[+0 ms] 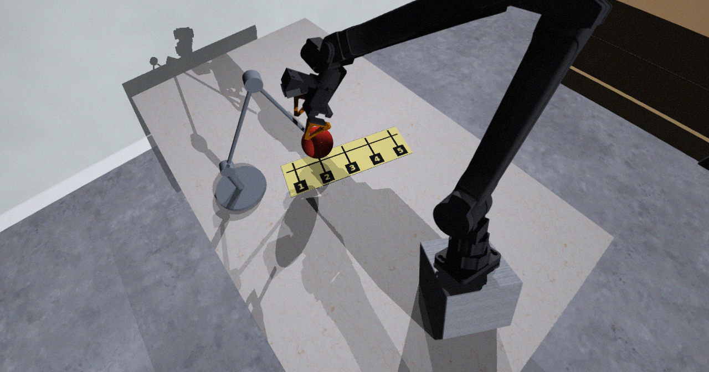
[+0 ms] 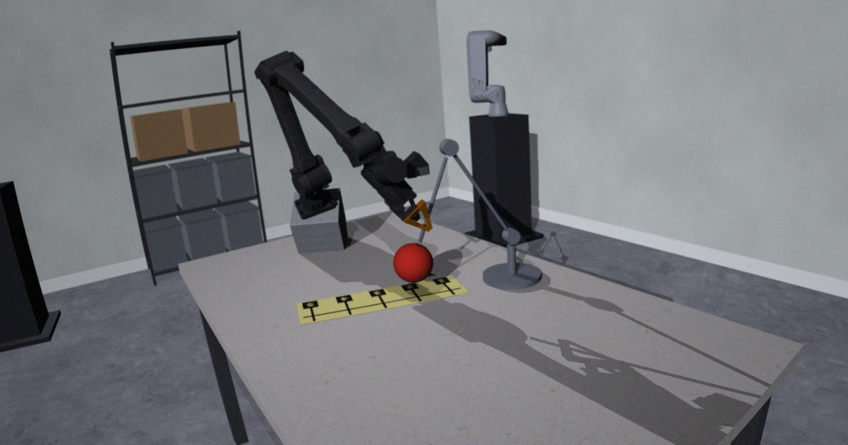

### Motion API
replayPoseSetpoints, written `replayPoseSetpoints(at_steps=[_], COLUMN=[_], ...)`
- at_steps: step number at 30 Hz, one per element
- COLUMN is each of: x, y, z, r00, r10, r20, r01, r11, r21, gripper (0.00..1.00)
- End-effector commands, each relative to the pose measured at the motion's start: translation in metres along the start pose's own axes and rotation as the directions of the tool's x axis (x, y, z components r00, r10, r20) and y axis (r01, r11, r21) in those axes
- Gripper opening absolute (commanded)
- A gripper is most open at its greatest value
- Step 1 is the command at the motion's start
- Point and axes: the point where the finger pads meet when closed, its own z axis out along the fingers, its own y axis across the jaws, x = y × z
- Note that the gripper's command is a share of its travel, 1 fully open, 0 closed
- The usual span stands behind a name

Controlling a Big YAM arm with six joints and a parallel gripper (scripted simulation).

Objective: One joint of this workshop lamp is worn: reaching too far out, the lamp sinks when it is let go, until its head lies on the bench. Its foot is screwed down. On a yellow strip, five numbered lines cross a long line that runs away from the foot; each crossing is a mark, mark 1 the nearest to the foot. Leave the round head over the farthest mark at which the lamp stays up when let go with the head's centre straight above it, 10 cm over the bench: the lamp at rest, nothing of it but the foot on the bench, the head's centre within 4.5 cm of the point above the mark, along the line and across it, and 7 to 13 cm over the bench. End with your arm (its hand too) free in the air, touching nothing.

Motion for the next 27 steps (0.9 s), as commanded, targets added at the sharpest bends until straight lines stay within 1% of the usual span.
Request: replayPoseSetpoints(at_steps=[1,9,10,27], x=[-0.0087,-0.0087,-0.0083,-0.0029], y=[-0.0041,-0.0041,-0.004,-0.0028], z=[0.004,0.004,0.0035,-0.0033], r00=[1.0,1.0,1.0,1.0], r10=[-0.003,-0.003,-0.003,-0.004], r20=[0.012,0.012,0.011,0.004], r01=[0.003,0.003,0.003,0.003], r11=[1.0,1.0,1.0,1.0], r21=[0.006,0.006,0.006,0.009], gripper=[1.0,1.0,0.0,0.0])
